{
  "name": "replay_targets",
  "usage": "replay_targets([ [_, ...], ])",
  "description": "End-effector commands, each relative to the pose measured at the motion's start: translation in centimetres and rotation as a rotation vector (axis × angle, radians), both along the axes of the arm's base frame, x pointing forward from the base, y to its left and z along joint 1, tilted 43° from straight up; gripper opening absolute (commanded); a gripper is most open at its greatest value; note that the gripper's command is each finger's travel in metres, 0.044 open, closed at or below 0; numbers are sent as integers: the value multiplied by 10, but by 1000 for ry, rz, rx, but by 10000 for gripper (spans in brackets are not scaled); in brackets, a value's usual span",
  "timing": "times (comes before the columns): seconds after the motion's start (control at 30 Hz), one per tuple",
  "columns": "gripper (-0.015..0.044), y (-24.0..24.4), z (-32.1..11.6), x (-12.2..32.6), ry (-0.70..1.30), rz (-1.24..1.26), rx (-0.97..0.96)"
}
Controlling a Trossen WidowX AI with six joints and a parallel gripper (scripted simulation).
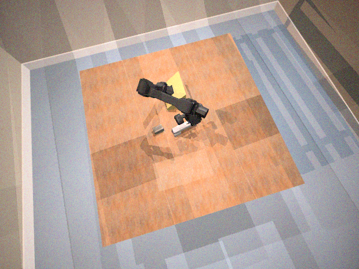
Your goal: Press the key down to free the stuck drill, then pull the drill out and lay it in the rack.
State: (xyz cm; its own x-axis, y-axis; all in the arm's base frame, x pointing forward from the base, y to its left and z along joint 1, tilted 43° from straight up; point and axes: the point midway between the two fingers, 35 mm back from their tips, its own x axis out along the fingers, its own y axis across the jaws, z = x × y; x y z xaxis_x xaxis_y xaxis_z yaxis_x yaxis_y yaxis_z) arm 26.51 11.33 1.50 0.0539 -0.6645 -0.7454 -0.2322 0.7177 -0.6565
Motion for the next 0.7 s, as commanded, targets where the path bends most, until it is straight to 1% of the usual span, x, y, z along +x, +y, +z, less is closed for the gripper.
replay_targets([
  [0.0, 0, -6, -5, -1, 13, -9, -6],
  [0.67, 0, -12, -8, -4, 13, -9, -6],
])
